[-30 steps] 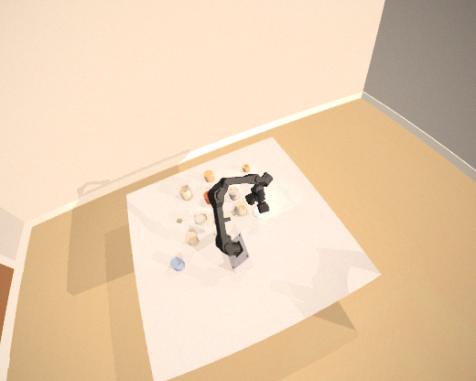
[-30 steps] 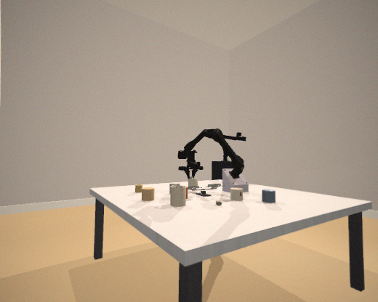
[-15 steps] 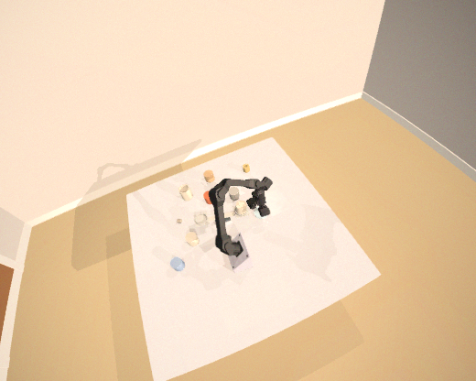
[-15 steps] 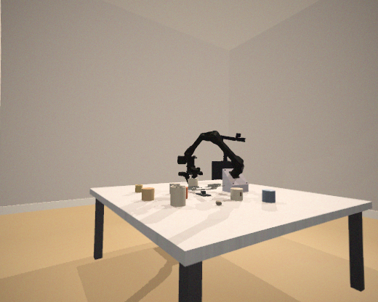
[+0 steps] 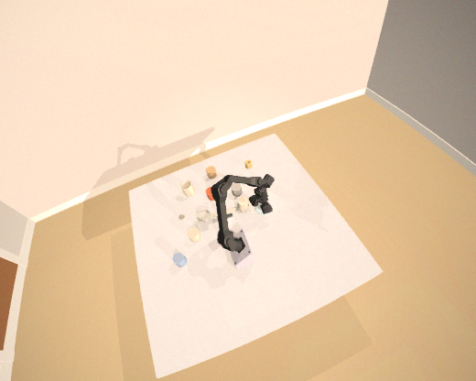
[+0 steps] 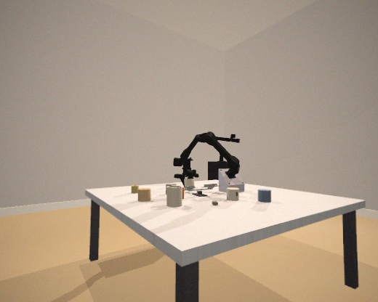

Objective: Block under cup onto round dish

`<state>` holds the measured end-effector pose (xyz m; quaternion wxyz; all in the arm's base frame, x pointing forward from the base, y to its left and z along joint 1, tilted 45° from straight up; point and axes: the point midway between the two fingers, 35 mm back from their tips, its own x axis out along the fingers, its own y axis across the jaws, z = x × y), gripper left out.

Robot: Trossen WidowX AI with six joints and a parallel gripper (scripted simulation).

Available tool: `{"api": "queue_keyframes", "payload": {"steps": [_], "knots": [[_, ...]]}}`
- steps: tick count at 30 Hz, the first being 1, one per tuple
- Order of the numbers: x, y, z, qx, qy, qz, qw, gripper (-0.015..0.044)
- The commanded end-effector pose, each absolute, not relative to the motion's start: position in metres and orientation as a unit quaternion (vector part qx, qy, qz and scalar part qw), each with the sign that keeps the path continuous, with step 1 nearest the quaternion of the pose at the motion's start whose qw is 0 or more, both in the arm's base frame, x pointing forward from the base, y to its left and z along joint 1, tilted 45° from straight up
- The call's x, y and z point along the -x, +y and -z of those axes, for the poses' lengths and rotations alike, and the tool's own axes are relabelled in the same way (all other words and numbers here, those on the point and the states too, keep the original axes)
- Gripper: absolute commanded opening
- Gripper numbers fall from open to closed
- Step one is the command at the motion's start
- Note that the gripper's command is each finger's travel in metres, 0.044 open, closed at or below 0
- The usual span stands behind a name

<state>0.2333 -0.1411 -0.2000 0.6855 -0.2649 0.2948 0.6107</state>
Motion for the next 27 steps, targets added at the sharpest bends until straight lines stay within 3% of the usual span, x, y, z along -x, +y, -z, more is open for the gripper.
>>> {"api": "queue_keyframes", "payload": {"steps": [1,16,27], "knots": [[-0.234,-0.141,0.200,0.265,0.295,-0.611,0.686,0.0053],[-0.233,-0.151,0.191,0.265,0.295,-0.610,0.686,0.0440],[-0.223,-0.204,0.133,0.261,0.298,-0.607,0.689,0.0440]]}}
